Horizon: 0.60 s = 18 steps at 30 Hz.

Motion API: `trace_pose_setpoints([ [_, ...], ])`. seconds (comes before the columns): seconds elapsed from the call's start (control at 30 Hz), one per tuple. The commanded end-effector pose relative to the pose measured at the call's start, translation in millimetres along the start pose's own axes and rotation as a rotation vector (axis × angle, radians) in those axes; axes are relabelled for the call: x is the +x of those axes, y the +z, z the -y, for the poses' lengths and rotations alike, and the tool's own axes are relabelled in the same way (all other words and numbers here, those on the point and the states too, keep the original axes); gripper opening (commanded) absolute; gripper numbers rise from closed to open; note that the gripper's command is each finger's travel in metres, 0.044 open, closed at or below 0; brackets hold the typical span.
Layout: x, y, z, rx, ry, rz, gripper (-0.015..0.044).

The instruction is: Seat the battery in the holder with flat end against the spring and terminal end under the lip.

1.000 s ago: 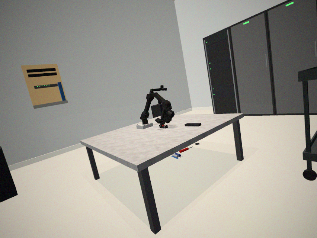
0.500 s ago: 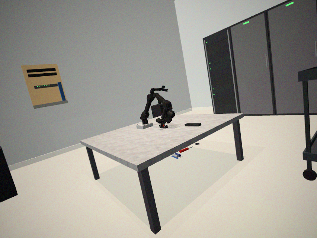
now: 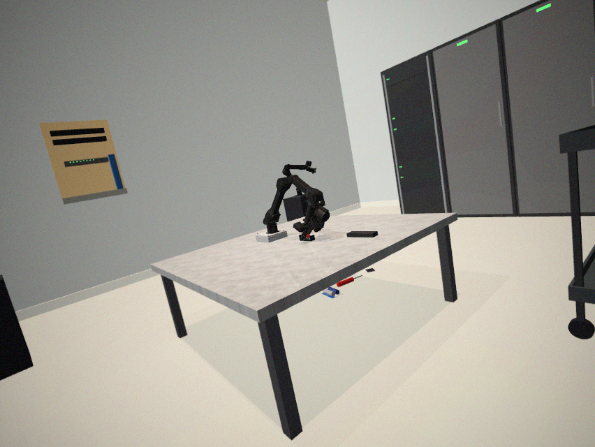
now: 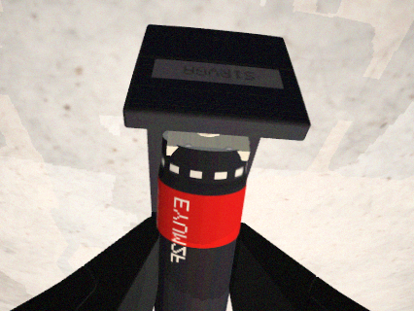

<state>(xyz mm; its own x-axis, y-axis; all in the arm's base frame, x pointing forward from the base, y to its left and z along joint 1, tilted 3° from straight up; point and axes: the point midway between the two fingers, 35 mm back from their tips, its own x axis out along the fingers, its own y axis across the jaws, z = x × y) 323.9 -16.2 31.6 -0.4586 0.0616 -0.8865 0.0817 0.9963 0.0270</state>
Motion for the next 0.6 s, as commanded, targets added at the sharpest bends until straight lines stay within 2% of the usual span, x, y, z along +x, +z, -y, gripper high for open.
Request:
trace_pose_setpoints([
  [0.0,-3.4,5.8,0.1,-0.003,-0.002,0.019,0.0067],
  [0.57,-3.7,8.4,0.1,-0.003,-0.002,0.05,0.0067],
])
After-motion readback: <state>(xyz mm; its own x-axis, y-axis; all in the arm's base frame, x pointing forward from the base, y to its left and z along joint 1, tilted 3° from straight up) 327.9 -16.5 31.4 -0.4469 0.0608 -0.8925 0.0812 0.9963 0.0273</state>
